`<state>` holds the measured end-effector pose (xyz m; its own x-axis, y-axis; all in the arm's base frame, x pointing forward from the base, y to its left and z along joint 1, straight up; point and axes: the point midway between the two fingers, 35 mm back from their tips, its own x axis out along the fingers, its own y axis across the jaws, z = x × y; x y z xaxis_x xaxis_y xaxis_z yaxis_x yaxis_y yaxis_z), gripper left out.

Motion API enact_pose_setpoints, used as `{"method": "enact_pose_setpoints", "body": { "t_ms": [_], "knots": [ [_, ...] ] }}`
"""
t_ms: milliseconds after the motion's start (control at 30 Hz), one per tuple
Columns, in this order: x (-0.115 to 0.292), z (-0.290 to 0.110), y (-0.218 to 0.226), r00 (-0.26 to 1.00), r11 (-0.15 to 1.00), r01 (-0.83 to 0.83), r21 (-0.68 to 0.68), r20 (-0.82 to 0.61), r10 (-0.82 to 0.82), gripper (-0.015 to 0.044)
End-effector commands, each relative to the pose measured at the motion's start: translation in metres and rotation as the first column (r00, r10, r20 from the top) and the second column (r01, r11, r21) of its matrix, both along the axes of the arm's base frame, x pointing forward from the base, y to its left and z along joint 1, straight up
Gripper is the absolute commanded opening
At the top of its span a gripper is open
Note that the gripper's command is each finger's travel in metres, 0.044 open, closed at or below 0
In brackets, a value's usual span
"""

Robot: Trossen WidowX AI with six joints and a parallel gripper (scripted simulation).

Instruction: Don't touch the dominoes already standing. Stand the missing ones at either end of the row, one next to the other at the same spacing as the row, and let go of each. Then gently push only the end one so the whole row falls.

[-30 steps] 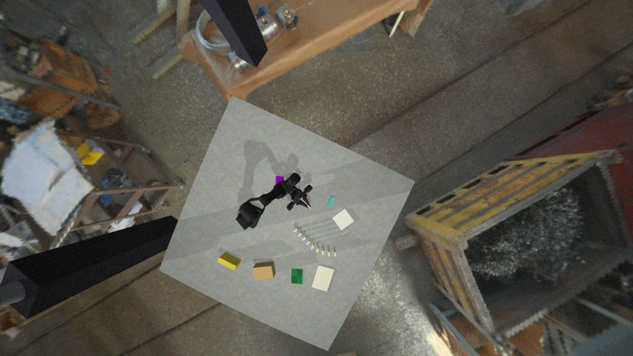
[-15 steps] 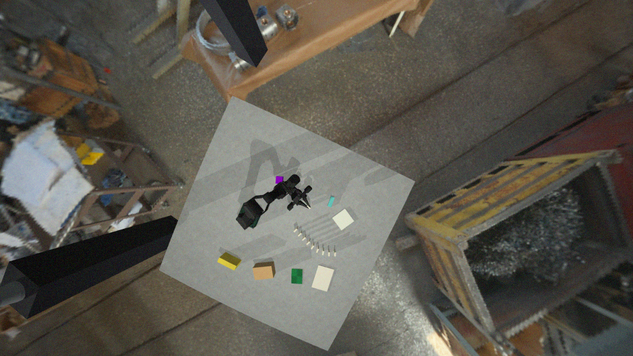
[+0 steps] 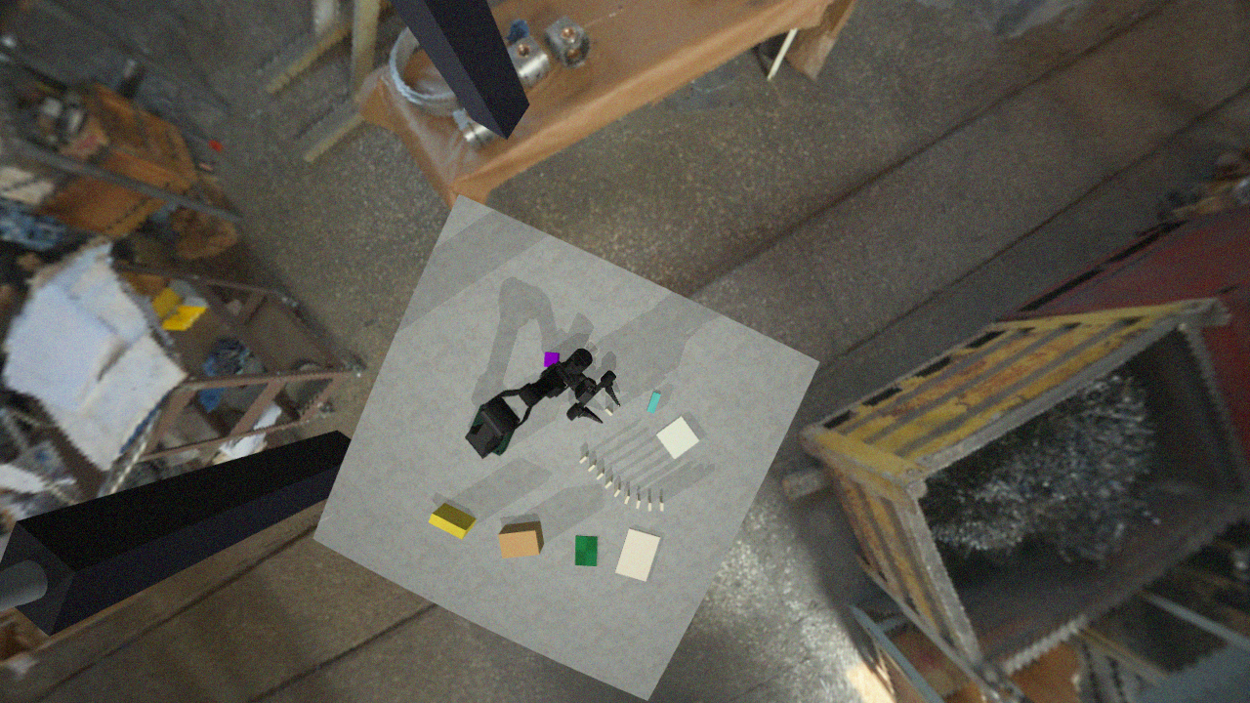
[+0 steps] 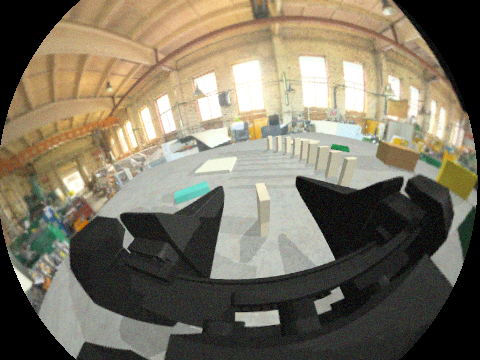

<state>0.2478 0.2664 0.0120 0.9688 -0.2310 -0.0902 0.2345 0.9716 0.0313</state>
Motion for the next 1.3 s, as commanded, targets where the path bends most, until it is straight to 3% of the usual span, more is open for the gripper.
{"method": "enact_pose_setpoints", "body": {
  "t_ms": [0,200,367,500,633,767,867,967,1033,1267],
  "knots": [
    [0.000,0.001,0.000,1.000,1.000,-0.003,-0.005,-0.004,0.003,0.0440],
    [0.000,0.049,-0.001,1.000,1.000,0.000,0.000,0.000,0.000,0.0440],
    [0.002,0.050,0.000,1.000,1.000,-0.006,-0.015,-0.014,0.006,0.0440],
    [0.032,0.039,0.023,0.946,0.942,-0.190,-0.276,-0.308,0.100,0.0440],
    [0.055,0.032,0.033,0.748,0.764,-0.499,-0.409,-0.649,0.141,0.0440],
    [0.058,0.039,0.025,0.427,0.535,-0.791,-0.296,-0.894,0.137,0.0440],
    [0.047,0.056,0.012,0.140,0.362,-0.929,-0.083,-0.981,0.136,0.0440],
    [0.028,0.082,-0.004,-0.131,0.206,-0.965,0.161,-0.980,0.153,0.0440],
    [0.023,0.090,-0.007,-0.190,0.171,-0.961,0.217,-0.968,0.161,0.0440],
    [0.023,0.090,-0.007,-0.190,0.171,-0.961,0.217,-0.968,0.161,0.0440]
  ]
}}
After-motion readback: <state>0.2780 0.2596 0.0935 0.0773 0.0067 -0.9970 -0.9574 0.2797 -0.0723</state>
